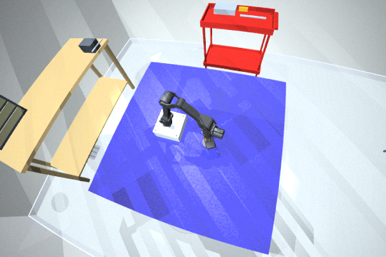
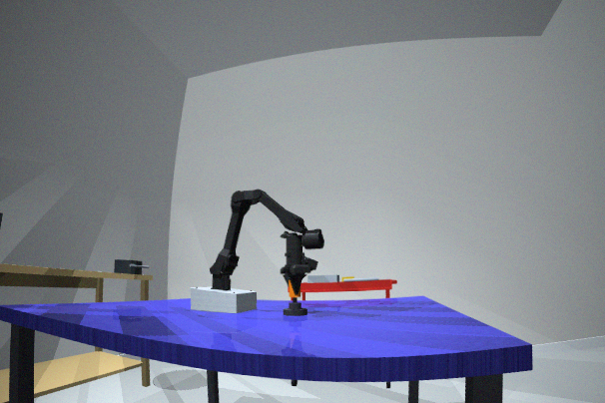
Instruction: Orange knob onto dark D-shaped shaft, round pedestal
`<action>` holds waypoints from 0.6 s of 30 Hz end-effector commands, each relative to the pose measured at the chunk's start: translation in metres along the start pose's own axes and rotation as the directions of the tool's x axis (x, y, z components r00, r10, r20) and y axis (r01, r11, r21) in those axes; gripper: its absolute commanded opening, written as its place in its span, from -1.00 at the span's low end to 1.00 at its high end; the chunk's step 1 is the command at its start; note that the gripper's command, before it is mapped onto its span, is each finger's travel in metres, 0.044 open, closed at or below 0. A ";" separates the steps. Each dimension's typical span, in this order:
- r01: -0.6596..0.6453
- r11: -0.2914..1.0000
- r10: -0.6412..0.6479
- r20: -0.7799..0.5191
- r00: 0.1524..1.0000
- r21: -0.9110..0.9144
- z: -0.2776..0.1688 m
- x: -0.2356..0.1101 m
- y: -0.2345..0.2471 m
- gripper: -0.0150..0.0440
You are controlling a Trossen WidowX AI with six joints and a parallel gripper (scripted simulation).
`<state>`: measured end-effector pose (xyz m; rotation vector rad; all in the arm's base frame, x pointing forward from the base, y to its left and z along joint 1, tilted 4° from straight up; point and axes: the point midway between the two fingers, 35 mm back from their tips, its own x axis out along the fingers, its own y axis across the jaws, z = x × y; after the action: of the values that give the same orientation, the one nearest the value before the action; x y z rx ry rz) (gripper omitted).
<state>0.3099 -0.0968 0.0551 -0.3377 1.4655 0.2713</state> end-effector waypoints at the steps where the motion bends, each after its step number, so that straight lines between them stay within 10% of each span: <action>1: -0.001 0.999 0.001 0.001 1.000 -0.053 0.000 0.002 0.000 -0.49; 18: -0.001 0.999 0.001 0.001 1.000 -0.053 -0.001 0.004 0.001 -0.49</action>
<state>0.3095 -0.0970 0.0518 -0.3773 1.4618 0.3084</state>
